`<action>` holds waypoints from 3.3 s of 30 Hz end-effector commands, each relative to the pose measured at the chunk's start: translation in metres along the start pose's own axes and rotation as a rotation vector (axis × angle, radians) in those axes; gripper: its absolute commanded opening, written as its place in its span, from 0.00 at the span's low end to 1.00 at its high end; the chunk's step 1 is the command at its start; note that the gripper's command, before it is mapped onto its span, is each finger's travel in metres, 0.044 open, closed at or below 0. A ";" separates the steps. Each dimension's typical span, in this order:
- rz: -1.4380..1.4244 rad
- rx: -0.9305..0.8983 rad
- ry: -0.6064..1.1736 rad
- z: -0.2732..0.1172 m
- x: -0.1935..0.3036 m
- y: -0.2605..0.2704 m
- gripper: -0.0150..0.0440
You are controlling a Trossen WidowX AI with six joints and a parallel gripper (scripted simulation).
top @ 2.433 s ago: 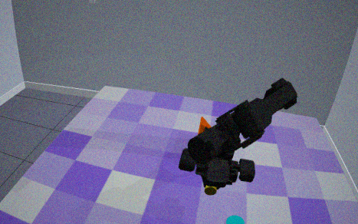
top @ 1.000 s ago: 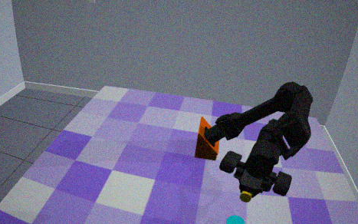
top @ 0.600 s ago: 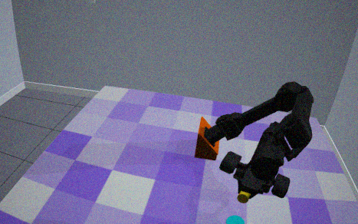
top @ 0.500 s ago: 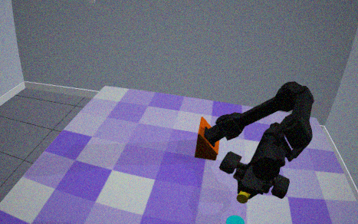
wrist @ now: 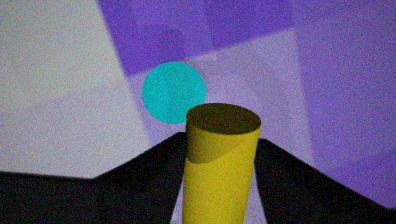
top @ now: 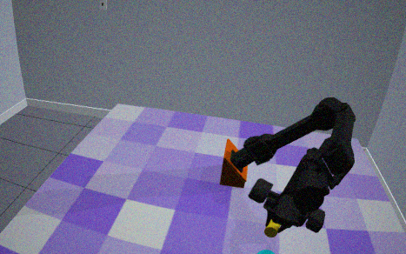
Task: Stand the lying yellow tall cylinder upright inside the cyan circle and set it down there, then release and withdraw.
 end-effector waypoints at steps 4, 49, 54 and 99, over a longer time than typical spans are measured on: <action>-0.005 0.038 -0.021 0.005 0.002 0.000 0.43; -0.044 0.228 -0.228 0.022 0.009 0.003 0.43; -0.046 0.244 -0.256 0.024 0.009 0.004 0.43; -0.043 0.340 -0.535 0.031 0.016 0.010 0.43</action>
Point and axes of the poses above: the point midway between the two fingers, 35 mm back from their tips, its own z axis out along the fingers, its own y axis across the jaws, x = y × z, the point moved 4 cm from there along -z, back along the fingers, and after that the axes turned 8 degrees about -z, right-handed, at the moved point
